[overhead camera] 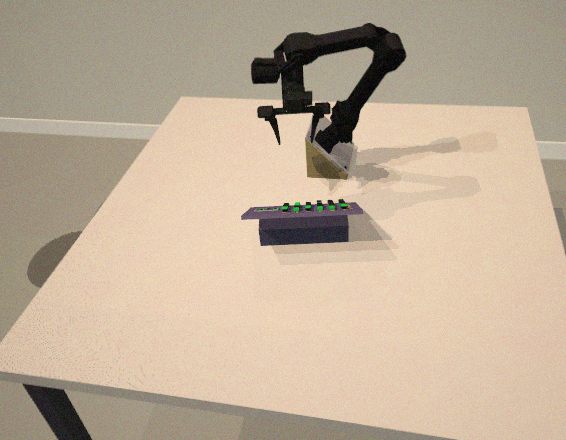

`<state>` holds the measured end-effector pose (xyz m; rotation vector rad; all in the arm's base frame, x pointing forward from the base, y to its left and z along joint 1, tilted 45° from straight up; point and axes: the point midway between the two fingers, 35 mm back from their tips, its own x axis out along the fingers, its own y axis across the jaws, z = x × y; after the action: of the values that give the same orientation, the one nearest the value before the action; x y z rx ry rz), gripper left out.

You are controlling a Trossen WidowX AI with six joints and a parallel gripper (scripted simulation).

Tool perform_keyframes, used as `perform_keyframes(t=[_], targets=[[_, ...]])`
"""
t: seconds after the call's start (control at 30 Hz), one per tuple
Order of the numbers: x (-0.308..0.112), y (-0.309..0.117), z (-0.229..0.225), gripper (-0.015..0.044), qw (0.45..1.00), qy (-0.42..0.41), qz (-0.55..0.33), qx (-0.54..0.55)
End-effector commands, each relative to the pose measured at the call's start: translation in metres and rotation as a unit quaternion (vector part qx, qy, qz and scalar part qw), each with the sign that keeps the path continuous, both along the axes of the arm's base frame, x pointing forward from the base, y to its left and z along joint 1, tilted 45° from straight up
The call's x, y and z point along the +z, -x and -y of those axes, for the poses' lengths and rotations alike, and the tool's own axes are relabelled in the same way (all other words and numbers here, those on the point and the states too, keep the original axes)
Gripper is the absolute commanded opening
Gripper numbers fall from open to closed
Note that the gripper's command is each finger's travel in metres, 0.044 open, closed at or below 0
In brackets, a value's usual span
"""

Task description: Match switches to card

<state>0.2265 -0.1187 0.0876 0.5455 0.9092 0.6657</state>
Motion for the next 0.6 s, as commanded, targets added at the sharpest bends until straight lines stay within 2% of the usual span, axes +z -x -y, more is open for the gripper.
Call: perform_keyframes(t=[0.0,0.27,0.47,0.57], targets=[[-0.001,-0.003,0.0,0.0374,1.0,0.001,-0.001,0.0],[-0.033,-0.114,-0.032,0.0164,1.0,-0.003,0.005,-0.007],[-0.034,-0.117,-0.034,0.0006,1.0,-0.004,0.006,-0.007],[-0.035,-0.118,-0.036,0.0,1.0,-0.004,0.005,-0.006]])
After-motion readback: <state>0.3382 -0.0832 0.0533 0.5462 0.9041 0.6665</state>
